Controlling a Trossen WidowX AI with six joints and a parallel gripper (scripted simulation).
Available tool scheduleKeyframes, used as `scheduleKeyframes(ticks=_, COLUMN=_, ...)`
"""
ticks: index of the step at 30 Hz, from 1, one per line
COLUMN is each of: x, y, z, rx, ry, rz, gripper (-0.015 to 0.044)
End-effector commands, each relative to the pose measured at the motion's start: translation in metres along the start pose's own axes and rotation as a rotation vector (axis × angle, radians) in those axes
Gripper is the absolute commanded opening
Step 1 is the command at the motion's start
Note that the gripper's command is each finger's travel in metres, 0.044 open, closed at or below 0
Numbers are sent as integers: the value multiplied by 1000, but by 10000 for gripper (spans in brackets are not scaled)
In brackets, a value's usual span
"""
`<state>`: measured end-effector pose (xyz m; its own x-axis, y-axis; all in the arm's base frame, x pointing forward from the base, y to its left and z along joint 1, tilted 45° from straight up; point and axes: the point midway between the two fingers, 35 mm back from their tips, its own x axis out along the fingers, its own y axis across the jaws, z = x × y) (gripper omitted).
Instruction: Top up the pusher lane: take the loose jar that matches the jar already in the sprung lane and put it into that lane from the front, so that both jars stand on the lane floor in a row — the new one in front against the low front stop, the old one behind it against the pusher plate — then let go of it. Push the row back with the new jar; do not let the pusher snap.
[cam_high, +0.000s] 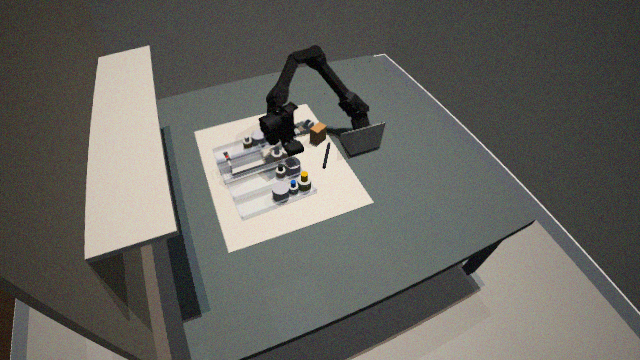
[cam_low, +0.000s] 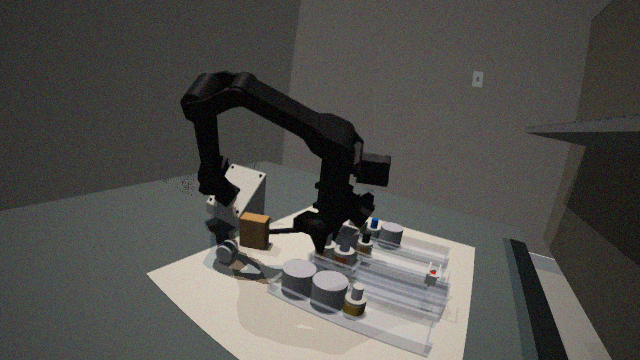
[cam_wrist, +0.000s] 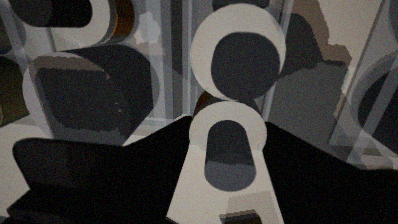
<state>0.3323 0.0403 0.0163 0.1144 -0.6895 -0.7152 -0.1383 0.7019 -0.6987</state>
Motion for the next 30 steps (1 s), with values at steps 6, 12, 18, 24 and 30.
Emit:
scheduleKeyframes(ticks=6, x=-7, y=0, z=0, rx=3, ry=1, rz=0, gripper=305)
scheduleKeyframes(ticks=12, x=-20, y=0, z=0, rx=3, ry=2, rz=0, gripper=305)
scheduleKeyframes(ticks=18, x=-21, y=1, z=-5, rx=3, ry=2, rz=0, gripper=305)
scheduleKeyframes(ticks=24, x=-22, y=1, z=-25, rx=2, ry=2, rz=1, gripper=305)
scheduleKeyframes(ticks=30, x=-23, y=2, z=-45, rx=1, ry=3, rz=1, gripper=305)
